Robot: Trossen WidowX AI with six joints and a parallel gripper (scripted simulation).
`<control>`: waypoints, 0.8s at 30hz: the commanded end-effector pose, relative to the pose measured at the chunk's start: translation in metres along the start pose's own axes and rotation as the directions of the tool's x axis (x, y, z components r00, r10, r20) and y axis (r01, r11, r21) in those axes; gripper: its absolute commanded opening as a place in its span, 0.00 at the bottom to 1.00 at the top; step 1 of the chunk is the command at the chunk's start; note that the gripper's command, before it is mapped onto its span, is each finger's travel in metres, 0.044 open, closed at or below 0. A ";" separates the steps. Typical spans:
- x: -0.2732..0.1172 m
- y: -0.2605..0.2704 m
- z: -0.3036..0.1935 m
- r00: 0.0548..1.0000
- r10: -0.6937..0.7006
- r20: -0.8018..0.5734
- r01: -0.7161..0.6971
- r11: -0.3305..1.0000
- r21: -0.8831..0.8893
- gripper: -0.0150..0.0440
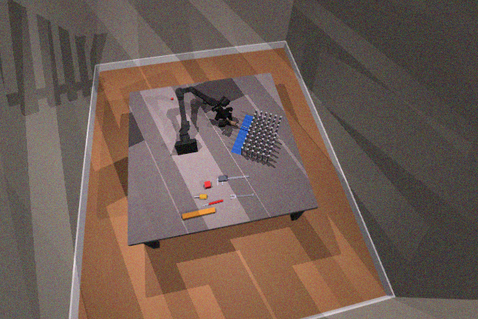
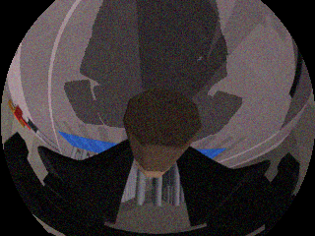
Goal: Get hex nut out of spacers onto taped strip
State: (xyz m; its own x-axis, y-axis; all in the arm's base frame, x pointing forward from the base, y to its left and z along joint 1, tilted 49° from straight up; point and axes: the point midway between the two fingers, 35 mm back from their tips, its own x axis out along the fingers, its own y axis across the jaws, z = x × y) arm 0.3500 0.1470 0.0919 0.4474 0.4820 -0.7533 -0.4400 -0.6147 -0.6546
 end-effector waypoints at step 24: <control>0.010 -0.001 -0.016 1.000 -0.004 -0.003 0.004 1.000 -0.007 0.25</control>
State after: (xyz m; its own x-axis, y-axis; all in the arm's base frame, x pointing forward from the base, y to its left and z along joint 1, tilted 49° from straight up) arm 0.3641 0.1431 0.0861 0.4477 0.4817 -0.7533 -0.4397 -0.6150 -0.6545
